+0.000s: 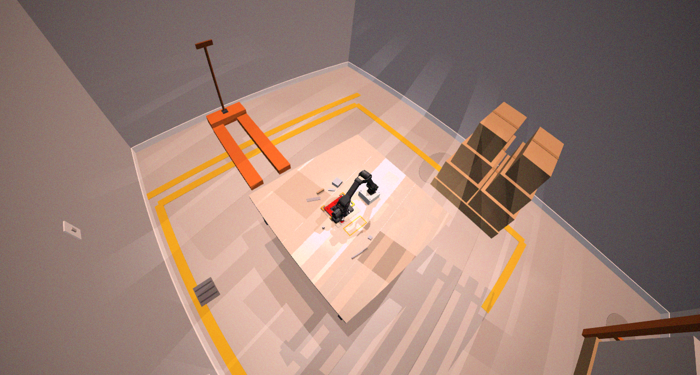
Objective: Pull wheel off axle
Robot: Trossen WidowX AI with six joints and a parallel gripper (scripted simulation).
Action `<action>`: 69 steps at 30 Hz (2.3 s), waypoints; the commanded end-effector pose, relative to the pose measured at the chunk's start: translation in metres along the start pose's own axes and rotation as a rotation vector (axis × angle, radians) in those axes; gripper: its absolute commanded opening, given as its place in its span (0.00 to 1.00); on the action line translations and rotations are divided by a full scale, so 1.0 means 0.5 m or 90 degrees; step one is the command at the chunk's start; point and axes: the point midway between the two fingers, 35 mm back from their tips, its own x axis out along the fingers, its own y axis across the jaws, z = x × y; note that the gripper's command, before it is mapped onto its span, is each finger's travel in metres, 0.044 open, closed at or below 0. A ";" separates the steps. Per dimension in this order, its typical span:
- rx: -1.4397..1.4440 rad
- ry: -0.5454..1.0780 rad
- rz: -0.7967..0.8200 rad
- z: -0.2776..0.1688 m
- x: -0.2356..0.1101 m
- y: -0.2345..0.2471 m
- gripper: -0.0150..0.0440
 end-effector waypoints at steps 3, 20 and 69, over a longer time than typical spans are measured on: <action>0.000 0.001 0.003 0.000 -0.019 0.000 0.25; -0.001 0.002 0.003 0.000 -0.030 0.000 0.25; -0.001 0.003 0.004 0.000 -0.062 -0.001 0.25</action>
